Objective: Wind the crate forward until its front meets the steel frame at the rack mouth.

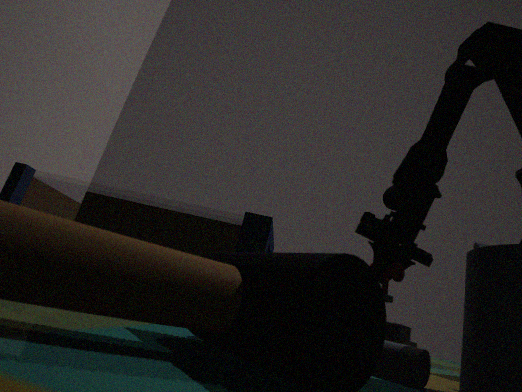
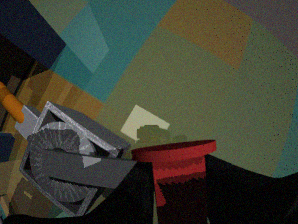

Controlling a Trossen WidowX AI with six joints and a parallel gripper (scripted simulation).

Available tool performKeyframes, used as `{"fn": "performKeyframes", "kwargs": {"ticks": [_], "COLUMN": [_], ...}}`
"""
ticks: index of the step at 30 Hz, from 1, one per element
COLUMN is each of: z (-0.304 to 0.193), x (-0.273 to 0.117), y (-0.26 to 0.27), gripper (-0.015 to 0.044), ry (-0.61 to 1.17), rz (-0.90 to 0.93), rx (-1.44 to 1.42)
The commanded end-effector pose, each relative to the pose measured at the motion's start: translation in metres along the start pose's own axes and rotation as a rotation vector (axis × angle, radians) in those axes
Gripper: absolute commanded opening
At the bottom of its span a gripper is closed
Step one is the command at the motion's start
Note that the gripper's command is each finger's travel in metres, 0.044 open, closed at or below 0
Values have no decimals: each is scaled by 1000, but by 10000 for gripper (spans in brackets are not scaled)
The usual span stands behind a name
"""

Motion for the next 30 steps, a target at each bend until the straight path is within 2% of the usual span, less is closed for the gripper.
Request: {"fn": "performKeyframes", "kwargs": {"ticks": [1, 30], "z": [18, 60], "x": [5, 22], "y": [0, 14], "gripper": [0, 0], "ry": [-35, -38], "rz": [-6, -4], "rx": [-20, -21]}}
Point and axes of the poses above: the point midway between the two fingers, 35 mm back from their tips, its own x axis out along the fingers, its own y axis across the jaws, z = x × y, the point moved 8 cm from there along -x, back along the fingers, and after that the axes turned 6 degrees about -x, right-handed, at the moved point
